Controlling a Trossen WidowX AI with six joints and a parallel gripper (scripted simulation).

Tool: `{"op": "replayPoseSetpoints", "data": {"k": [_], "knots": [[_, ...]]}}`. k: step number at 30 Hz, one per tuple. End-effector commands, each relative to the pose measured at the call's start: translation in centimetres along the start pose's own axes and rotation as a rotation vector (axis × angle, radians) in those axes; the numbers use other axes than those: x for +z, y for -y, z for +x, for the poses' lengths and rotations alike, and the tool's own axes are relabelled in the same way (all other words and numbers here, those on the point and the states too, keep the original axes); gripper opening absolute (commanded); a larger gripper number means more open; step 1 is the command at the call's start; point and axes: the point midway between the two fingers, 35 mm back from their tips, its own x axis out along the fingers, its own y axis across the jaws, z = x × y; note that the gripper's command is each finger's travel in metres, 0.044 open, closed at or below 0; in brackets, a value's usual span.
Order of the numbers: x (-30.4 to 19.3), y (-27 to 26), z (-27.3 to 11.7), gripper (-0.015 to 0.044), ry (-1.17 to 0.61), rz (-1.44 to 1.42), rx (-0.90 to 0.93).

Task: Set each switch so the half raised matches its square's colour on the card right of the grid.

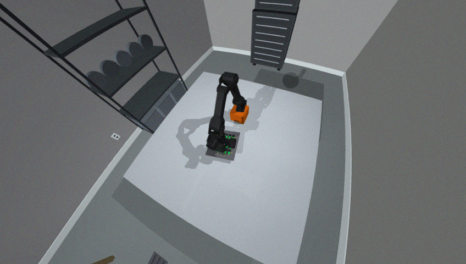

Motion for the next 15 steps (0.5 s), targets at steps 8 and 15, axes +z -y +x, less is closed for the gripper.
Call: {"op": "replayPoseSetpoints", "data": {"k": [8,15], "knots": [[-0.31,0.0,0.53,0.0,-0.013,-0.005,-0.002],[-0.31,0.0,0.63,0.0,-0.013,-0.005,-0.002]]}}
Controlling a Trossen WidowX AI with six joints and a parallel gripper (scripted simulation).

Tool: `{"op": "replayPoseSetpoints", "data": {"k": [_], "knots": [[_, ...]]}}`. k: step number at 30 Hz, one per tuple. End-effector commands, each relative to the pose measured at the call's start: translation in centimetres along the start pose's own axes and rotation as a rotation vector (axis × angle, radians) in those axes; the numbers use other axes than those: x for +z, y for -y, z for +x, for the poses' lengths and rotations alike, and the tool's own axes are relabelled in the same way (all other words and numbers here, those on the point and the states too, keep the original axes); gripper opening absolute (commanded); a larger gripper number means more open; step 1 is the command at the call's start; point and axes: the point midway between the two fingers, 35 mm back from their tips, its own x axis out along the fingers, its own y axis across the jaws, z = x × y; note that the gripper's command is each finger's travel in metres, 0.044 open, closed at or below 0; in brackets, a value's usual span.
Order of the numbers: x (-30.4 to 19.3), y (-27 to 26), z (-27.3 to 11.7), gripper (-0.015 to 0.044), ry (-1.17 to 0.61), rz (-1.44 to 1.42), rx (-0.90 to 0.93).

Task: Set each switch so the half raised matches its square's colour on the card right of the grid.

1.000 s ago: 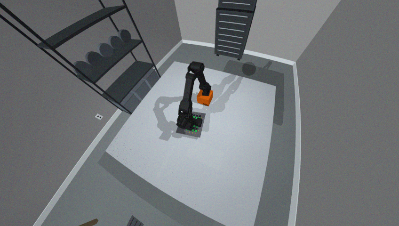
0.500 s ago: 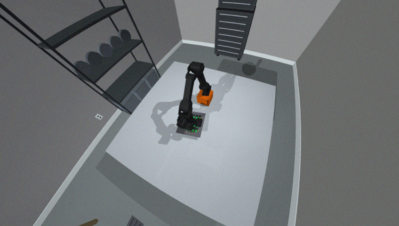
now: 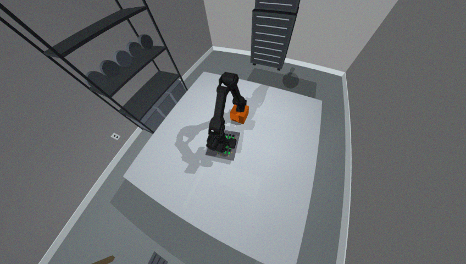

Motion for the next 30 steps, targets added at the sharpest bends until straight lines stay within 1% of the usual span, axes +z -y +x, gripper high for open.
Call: {"op": "replayPoseSetpoints", "data": {"k": [1,14,16,19,20,24,30], "knots": [[-0.4,0.0,0.5,0.0,-0.015,-0.005,-0.001],[-0.4,0.0,0.6,0.0,-0.015,-0.005,-0.001],[0.0,0.0,-0.8,0.0,0.0,-0.001,0.0],[-0.3,0.0,-5.2,0.0,0.009,-0.004,-0.001],[-0.4,0.0,-6.0,0.0,0.01,-0.005,-0.001],[-0.7,0.0,-6.2,0.0,0.01,-0.005,-0.001],[-6.2,0.0,-6.1,0.0,0.006,-0.005,-0.001]]}}
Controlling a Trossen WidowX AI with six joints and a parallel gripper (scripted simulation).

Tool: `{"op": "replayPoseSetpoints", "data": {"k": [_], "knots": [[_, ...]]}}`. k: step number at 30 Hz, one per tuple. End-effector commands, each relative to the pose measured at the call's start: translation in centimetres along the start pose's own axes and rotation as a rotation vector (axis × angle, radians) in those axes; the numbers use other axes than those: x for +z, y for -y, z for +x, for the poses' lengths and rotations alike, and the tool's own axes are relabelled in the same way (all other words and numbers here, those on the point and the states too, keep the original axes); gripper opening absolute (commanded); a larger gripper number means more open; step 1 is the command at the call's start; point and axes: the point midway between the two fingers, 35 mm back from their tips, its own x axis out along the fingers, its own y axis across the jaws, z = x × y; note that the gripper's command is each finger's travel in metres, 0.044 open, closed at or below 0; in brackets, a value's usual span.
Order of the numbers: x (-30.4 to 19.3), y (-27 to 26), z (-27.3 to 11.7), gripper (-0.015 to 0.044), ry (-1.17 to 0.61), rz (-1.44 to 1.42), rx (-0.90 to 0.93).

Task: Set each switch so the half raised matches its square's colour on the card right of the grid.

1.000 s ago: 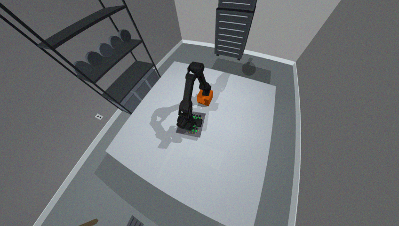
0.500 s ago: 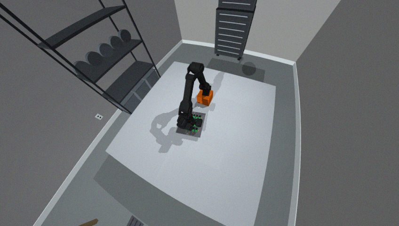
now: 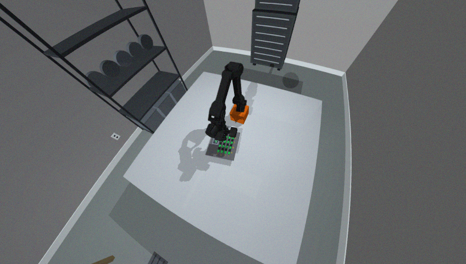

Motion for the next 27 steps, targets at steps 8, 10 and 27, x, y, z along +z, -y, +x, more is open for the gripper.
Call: {"op": "replayPoseSetpoints", "data": {"k": [8,10,27], "knots": [[-2.3,-0.2,3.7,0.0,0.022,-0.004,0.005],[-2.3,-0.2,3.7,0.0,0.022,-0.004,0.005],[-2.3,-0.2,3.7,0.0,0.022,-0.004,0.005]]}}
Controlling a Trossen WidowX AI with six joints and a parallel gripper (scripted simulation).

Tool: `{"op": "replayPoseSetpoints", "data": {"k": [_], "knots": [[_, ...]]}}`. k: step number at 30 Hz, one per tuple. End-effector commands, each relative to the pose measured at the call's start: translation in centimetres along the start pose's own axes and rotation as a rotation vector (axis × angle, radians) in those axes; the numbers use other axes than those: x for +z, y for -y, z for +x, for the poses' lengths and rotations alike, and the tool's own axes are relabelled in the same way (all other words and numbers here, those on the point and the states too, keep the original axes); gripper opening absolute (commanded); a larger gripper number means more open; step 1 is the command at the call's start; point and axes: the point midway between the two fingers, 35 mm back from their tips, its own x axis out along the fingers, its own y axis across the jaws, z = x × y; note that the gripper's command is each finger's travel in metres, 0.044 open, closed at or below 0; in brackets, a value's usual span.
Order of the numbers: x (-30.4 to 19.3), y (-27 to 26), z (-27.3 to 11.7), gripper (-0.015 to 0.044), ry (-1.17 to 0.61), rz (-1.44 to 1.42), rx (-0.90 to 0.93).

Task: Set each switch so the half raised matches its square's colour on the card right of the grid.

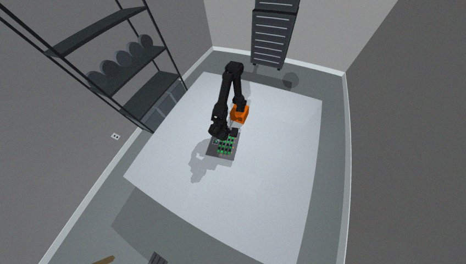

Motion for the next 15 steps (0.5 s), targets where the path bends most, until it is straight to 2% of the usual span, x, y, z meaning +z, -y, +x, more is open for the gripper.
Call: {"op": "replayPoseSetpoints", "data": {"k": [1,15], "knots": [[-0.2,-0.1,0.3,0.0,-0.009,-0.005,0.007],[-0.3,-0.1,1.3,0.0,-0.009,-0.005,0.007]]}}
